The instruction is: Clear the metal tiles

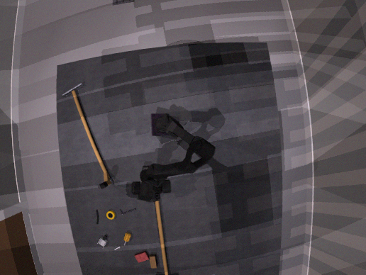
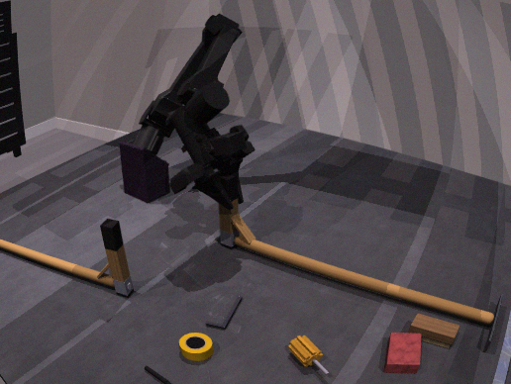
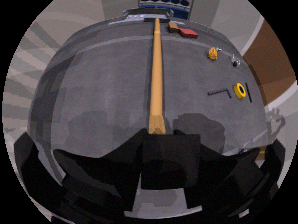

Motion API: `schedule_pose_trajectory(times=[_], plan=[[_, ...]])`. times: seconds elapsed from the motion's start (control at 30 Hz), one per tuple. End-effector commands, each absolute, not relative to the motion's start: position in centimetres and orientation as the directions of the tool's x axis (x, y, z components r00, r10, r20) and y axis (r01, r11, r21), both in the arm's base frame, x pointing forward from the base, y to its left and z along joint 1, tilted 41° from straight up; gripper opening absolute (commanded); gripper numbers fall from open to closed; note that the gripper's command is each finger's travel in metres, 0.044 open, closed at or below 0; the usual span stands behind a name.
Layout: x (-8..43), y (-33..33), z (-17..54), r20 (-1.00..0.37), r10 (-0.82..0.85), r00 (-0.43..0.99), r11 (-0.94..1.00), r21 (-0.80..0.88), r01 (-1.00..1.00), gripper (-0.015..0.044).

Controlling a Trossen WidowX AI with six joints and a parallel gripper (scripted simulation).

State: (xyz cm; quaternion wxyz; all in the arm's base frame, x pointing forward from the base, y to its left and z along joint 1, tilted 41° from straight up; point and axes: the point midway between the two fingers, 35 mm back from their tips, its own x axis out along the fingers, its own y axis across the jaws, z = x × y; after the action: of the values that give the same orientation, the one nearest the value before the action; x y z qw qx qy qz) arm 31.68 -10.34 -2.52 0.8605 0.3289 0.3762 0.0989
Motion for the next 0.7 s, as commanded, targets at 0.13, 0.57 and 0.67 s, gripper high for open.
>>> schedule_pose_trajectory(times=[0.13, 0.57, 0.67], plan=[[31.9, -9.6, -1.5, -0.58, 0.418, 0.699, 0.766, 0.639, 0.072, 0.0], [32.1, -8.3, -0.3, -0.584, 0.418, 0.696, 0.767, 0.637, 0.074, 0.0], [32.1, -8.0, 0.0, -0.584, 0.418, 0.696, 0.767, 0.637, 0.074, 0.0]])
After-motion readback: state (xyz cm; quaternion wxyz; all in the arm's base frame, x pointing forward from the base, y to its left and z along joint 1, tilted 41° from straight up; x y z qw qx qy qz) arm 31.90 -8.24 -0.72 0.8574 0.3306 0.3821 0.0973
